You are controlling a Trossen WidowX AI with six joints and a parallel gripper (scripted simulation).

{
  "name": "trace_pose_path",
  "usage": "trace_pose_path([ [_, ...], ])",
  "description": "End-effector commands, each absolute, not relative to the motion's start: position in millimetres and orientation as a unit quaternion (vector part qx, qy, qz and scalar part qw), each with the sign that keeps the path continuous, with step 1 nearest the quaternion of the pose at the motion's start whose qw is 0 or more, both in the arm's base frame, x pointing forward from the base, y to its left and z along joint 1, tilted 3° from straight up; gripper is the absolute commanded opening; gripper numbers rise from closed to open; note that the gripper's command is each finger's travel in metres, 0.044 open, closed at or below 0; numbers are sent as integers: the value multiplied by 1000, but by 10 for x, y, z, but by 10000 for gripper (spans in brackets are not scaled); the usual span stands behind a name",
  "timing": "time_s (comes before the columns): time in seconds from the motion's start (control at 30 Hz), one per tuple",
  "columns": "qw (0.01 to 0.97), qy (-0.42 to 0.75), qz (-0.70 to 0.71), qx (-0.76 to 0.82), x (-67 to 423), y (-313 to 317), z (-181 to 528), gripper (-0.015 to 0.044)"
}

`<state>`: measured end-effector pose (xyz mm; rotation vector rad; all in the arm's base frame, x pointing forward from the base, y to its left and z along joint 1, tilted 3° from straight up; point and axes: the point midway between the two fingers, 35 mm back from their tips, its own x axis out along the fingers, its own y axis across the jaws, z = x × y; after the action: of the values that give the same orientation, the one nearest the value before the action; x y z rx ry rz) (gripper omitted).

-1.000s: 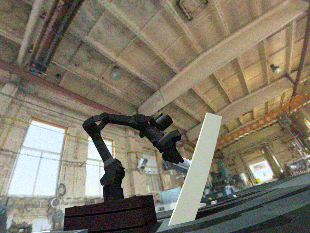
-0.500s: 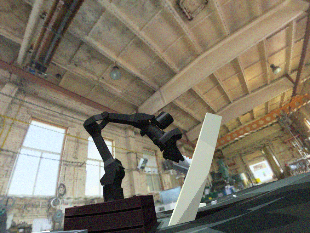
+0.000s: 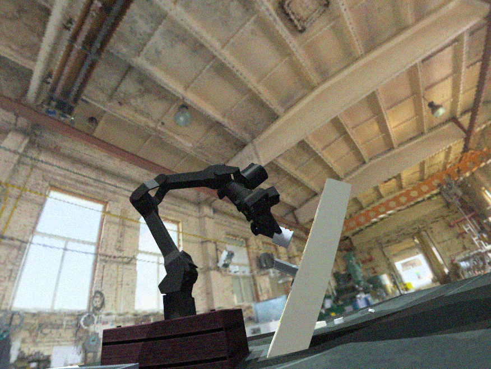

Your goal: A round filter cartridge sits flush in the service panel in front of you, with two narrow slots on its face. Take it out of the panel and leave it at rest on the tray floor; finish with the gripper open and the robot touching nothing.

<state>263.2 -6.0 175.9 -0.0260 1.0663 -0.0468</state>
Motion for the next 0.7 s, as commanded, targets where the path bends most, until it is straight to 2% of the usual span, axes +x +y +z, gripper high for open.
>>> trace_pose_path([
  [0.0, 866, 499, -26, -12, 2536, -57, 1995, 0],
  [0.23, 866, 500, -26, -12, 2422, -68, 2164, 0],
  [0.67, 863, 505, -26, -14, 2469, -463, 2129, 0],
])
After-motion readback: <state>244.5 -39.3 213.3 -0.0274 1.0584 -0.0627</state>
